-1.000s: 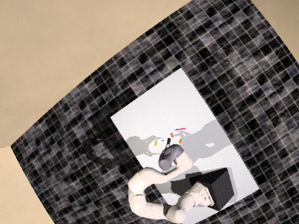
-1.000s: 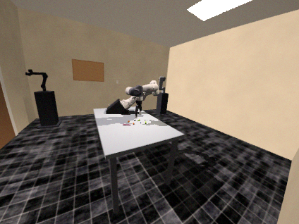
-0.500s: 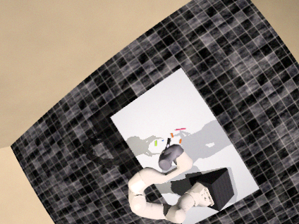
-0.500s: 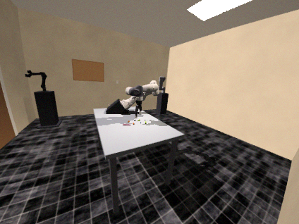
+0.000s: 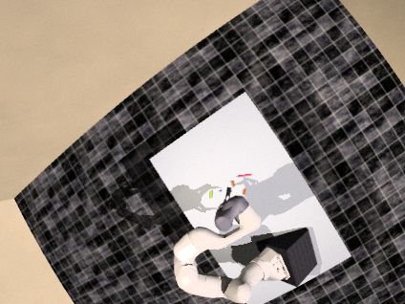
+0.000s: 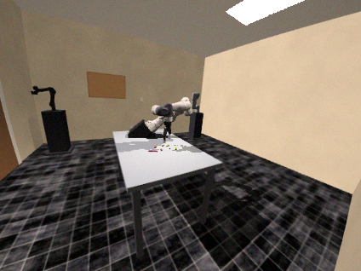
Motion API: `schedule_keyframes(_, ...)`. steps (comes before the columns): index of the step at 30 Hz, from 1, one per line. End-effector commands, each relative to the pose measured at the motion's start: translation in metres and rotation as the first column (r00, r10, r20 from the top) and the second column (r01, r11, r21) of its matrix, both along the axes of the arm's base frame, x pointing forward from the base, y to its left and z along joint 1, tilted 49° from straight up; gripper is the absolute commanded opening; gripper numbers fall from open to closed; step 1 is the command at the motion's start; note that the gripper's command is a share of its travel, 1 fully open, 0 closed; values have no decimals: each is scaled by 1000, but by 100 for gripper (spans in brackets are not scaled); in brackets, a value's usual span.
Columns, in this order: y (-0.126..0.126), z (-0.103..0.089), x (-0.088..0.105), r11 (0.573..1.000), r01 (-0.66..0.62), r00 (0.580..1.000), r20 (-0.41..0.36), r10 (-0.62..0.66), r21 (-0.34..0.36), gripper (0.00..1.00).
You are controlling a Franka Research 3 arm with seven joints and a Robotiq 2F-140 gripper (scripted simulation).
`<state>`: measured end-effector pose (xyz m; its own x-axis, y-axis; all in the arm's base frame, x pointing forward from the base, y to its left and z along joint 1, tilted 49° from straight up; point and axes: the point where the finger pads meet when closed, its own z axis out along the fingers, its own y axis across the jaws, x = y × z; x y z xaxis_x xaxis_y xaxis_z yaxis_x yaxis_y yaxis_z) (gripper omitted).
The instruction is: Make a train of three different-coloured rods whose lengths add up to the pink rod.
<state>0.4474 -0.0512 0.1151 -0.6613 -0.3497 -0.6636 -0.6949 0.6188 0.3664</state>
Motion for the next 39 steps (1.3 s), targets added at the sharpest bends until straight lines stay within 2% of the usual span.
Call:
schedule_keyframes(1,1,0,-1,1000,-5,1000,-1,5,4,100)
schedule_keyframes(4,1,0,-1,991,-119,985,122,125,-54,100)
schedule_keyframes(7,1,0,-1,990,-129,982,133,136,-60,100)
schedule_keyframes(8,1,0,0,985,-156,972,163,167,-77,100)
schedule_keyframes(15,1,0,0,968,-220,941,234,244,-123,100)
schedule_keyframes(22,1,1,0,945,-279,899,298,320,-173,100)
schedule_keyframes(24,1,1,0,945,-279,899,298,320,-173,100)
schedule_keyframes(25,1,1,0,934,-299,880,321,349,-193,100)
schedule_keyframes(39,0,1,1,868,-392,759,426,493,-306,100)
